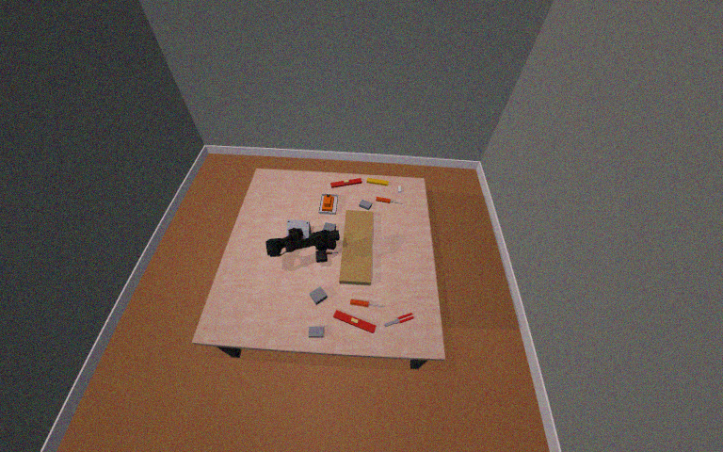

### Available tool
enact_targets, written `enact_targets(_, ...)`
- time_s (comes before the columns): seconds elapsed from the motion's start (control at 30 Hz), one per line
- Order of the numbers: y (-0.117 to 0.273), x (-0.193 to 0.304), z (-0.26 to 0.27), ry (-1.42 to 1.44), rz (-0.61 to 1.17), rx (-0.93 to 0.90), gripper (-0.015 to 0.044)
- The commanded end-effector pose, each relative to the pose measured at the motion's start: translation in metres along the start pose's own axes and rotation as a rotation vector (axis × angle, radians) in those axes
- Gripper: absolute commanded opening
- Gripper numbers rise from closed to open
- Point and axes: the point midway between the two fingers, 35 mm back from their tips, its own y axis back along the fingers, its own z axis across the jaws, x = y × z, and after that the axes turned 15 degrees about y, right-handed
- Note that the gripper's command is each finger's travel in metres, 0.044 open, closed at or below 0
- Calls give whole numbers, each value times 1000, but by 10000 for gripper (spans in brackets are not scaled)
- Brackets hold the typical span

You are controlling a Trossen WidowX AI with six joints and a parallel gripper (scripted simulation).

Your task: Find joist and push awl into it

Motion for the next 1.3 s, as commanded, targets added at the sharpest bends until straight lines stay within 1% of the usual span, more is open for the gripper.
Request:
enact_targets(0.0,16,-1,1,-5,-6,-7,0)
enact_targets(0.47,75,12,3,-9,15,14,0)
enact_targets(0.63,78,13,5,-54,23,-23,0)
enact_targets(0.93,92,0,23,-440,102,-359,0)
enact_targets(1.27,122,-28,28,-874,242,-753,0)
